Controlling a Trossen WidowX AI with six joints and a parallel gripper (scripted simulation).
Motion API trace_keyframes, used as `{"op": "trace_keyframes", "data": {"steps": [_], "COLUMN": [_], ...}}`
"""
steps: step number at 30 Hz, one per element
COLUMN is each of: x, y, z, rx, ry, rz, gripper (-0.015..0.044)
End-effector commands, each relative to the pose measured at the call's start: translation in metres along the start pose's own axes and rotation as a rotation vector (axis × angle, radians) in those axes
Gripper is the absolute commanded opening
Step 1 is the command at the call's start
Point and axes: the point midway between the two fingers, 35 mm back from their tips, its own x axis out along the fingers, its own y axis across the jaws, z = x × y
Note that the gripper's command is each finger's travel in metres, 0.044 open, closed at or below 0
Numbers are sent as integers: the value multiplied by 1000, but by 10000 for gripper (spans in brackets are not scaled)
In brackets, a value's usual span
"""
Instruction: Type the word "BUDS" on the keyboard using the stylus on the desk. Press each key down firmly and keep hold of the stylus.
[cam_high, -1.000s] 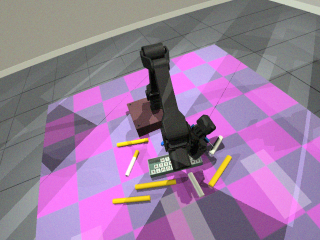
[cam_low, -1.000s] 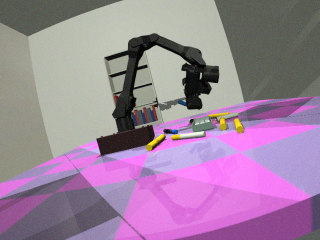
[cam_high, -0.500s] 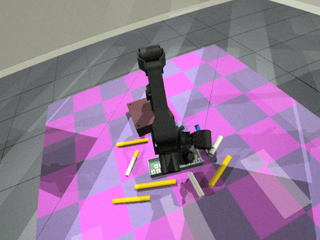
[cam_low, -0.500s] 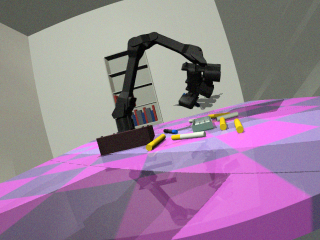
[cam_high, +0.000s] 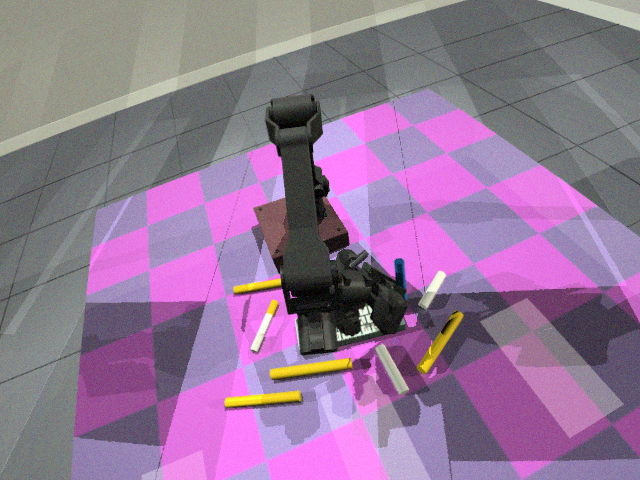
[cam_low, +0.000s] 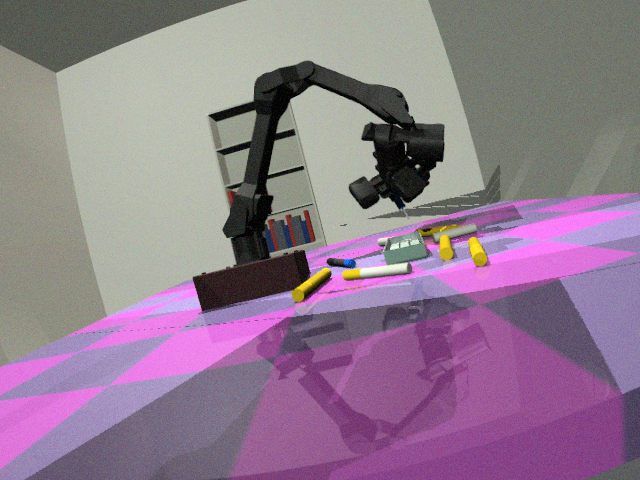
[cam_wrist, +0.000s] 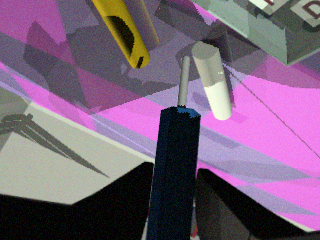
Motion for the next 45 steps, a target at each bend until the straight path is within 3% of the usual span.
{"op": "trace_keyframes", "data": {"steps": [1,9,36,39,45], "x": [-6,-19,0,0,1], "y": [5,11,-1,1,2], "z": [2,6,32,33,35], "rx": [132,404,410,410,410], "ry": [14,50,51,51,51], "rz": [37,99,100,100,100], "gripper": [0,0,0,79,81]}}
